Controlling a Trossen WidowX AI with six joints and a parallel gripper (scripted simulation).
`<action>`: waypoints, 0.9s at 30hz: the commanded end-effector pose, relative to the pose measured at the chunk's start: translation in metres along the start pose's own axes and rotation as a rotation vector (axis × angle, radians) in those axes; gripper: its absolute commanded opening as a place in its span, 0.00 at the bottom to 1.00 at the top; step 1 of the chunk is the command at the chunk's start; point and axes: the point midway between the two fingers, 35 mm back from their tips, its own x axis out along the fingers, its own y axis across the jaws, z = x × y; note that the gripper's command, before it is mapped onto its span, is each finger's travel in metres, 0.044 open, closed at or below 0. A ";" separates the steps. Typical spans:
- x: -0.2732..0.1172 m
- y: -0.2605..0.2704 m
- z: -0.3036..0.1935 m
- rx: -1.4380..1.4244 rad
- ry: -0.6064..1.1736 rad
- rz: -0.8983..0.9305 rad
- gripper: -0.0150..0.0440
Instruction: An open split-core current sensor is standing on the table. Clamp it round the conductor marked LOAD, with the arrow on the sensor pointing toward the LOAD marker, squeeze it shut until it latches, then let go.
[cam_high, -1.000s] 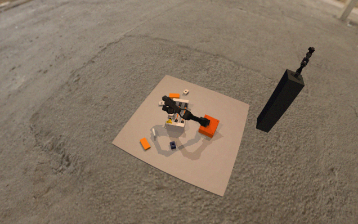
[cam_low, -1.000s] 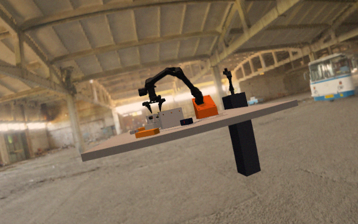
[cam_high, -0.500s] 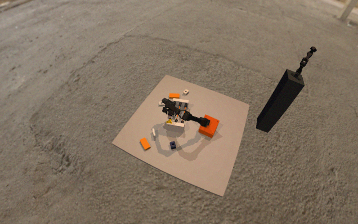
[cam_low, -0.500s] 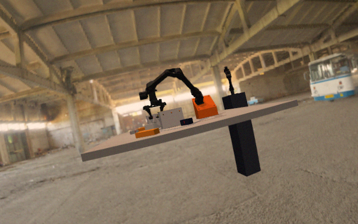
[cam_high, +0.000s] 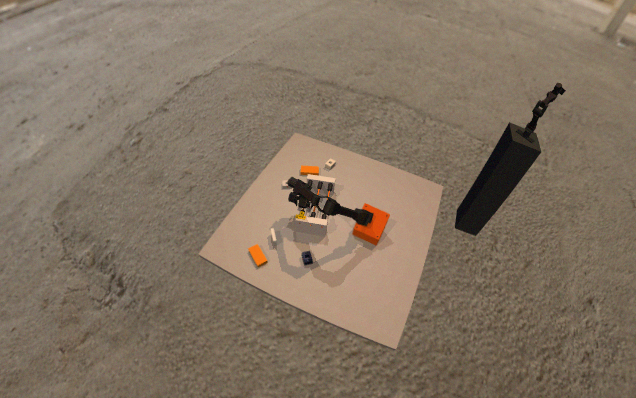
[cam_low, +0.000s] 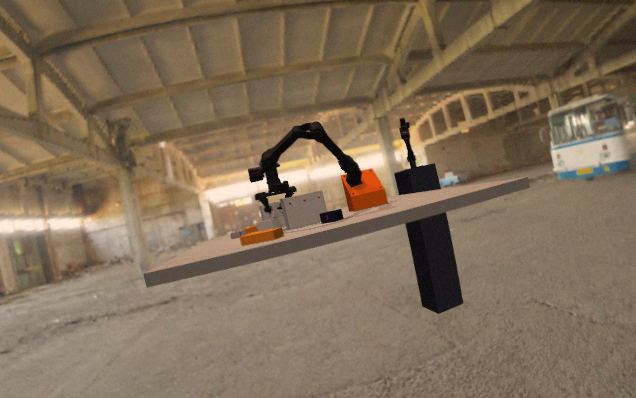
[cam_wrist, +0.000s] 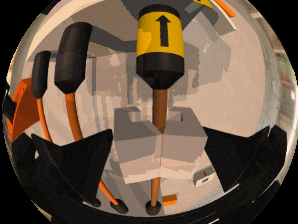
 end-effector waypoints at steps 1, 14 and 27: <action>0.010 0.002 0.002 0.007 -0.010 0.005 1.00; 0.016 0.000 0.001 -0.001 -0.002 0.002 0.97; 0.016 0.000 0.001 -0.001 -0.002 0.002 0.82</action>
